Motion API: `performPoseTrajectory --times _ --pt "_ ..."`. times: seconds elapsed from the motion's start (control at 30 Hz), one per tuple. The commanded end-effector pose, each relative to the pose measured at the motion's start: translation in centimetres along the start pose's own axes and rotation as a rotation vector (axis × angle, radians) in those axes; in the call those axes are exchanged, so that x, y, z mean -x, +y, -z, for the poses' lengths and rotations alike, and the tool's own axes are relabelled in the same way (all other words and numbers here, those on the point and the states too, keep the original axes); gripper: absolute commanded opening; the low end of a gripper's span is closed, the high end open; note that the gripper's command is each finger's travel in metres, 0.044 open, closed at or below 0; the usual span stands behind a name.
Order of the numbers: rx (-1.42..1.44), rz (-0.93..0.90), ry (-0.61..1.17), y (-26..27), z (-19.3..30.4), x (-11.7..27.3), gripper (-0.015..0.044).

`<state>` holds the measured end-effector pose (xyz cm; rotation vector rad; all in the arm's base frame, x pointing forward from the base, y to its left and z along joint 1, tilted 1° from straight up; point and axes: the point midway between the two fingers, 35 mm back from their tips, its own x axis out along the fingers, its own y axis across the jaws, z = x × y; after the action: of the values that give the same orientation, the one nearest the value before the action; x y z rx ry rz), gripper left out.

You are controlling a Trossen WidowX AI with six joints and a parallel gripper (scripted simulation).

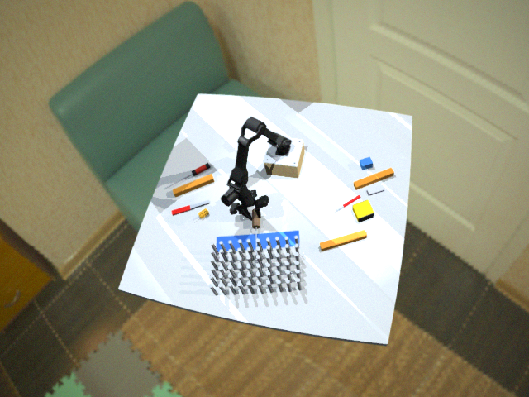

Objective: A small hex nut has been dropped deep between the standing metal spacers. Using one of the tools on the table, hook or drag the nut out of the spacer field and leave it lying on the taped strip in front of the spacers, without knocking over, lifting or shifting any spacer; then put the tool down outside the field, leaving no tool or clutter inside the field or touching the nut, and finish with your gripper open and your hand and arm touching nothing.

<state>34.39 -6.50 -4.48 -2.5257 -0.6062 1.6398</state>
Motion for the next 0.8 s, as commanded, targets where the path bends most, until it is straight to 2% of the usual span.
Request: performPoseTrajectory --times 0.0,0.77 --pt "0.003 0.0 -0.001 -0.1 -0.4 0.2 0.0" --pt "0.003 0.0 -0.004 -0.1 -2.1 0.9 0.0"
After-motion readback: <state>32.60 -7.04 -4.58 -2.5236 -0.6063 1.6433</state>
